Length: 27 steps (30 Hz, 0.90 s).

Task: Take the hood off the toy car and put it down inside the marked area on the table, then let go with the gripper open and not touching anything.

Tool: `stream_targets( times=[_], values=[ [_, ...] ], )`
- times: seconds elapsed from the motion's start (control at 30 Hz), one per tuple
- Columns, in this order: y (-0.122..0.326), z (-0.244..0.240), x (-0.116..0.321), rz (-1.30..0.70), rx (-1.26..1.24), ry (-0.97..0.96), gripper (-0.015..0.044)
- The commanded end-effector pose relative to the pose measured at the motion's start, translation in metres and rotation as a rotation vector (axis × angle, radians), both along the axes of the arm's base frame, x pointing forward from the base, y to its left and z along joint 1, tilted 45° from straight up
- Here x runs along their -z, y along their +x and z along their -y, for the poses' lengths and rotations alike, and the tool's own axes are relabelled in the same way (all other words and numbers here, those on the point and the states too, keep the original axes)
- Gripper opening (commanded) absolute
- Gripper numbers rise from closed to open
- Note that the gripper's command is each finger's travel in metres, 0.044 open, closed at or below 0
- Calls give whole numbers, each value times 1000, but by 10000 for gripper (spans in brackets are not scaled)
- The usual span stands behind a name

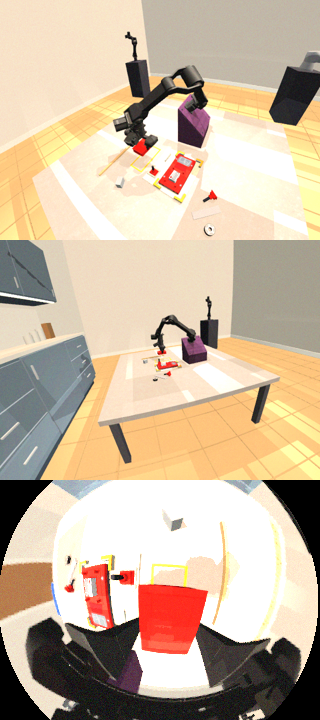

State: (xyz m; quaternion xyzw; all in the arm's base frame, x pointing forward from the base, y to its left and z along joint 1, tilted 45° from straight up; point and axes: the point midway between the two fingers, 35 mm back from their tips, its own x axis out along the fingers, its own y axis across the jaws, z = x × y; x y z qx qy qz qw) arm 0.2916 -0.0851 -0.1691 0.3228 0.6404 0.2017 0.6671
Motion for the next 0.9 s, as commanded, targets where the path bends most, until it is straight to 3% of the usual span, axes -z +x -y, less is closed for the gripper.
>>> stream_targets(
  times=[0.0,0.87],
  values=[
    [0,-3,2,-2,2,4,0],
    [2,-14,14,-2,2,4,0]
  ],
)
